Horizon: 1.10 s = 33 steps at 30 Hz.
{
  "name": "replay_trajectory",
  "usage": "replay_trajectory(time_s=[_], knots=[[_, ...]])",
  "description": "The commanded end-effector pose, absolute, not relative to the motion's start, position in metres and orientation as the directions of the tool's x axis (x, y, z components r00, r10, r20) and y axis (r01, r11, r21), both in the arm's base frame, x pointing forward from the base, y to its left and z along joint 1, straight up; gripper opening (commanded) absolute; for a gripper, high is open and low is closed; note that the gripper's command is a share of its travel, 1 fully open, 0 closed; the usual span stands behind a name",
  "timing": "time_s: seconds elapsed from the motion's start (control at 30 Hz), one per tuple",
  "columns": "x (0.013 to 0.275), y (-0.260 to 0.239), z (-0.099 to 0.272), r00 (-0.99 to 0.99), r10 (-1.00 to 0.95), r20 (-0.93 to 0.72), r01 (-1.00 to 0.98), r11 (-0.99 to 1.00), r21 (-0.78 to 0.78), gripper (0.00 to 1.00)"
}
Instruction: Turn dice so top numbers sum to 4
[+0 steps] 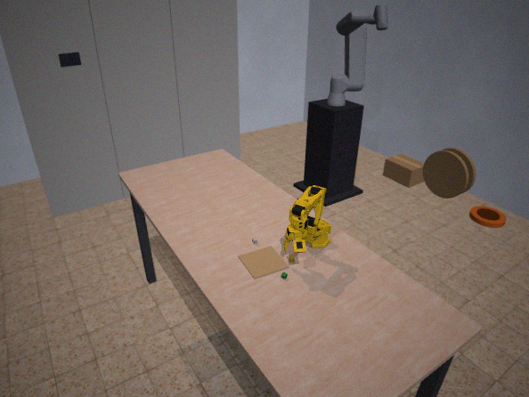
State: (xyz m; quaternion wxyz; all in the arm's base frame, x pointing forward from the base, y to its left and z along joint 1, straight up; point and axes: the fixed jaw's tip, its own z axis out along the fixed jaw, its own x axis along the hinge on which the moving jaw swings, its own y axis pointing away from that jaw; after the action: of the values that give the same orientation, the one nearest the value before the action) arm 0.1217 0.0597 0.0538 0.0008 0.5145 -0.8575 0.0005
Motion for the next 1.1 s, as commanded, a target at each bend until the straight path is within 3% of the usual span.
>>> replay_trajectory(time_s=[0.0,1.07], knots=[[0.127,0.061,0.061,-0.465,-0.884,-0.037,-0.884,0.467,-0.03,0.25],[0.13,0.062,0.022,-0.465,-0.884,-0.037,-0.884,0.467,-0.03,0.25]])
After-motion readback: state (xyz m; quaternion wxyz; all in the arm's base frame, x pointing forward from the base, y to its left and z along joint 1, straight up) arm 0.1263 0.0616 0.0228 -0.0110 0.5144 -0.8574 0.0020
